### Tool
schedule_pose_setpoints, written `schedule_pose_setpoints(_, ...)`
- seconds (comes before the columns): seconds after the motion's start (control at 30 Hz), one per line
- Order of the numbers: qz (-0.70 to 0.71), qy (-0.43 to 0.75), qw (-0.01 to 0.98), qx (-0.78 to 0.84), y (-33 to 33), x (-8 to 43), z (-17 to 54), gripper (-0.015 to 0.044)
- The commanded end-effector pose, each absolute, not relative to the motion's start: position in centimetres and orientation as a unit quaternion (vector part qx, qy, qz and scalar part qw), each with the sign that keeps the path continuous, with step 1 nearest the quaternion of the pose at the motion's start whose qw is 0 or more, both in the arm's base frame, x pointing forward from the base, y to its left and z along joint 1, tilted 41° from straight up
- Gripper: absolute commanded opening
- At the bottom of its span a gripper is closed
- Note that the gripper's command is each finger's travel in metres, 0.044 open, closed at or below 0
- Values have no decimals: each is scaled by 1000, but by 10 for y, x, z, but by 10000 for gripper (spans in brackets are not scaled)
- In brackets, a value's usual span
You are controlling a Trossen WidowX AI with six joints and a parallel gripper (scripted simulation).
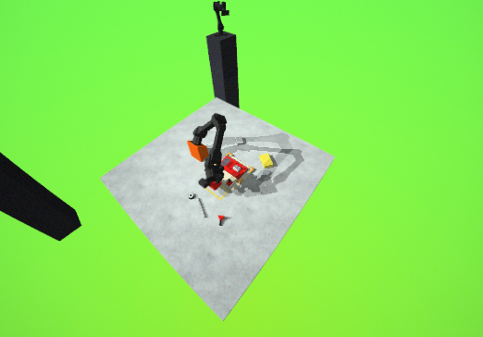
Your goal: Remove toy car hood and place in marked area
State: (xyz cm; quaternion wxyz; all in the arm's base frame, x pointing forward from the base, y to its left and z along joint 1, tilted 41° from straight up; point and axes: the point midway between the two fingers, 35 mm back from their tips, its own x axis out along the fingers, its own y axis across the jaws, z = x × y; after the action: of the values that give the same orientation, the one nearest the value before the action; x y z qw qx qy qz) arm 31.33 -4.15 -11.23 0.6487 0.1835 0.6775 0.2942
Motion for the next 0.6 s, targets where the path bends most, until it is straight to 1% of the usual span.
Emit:
schedule_pose_setpoints(0.0, 293, 676, 650, 187, -39, 313, -114, 0)
schedule_pose_setpoints(0.57, 293, 676, 650, 187, -32, 312, -123, 0)
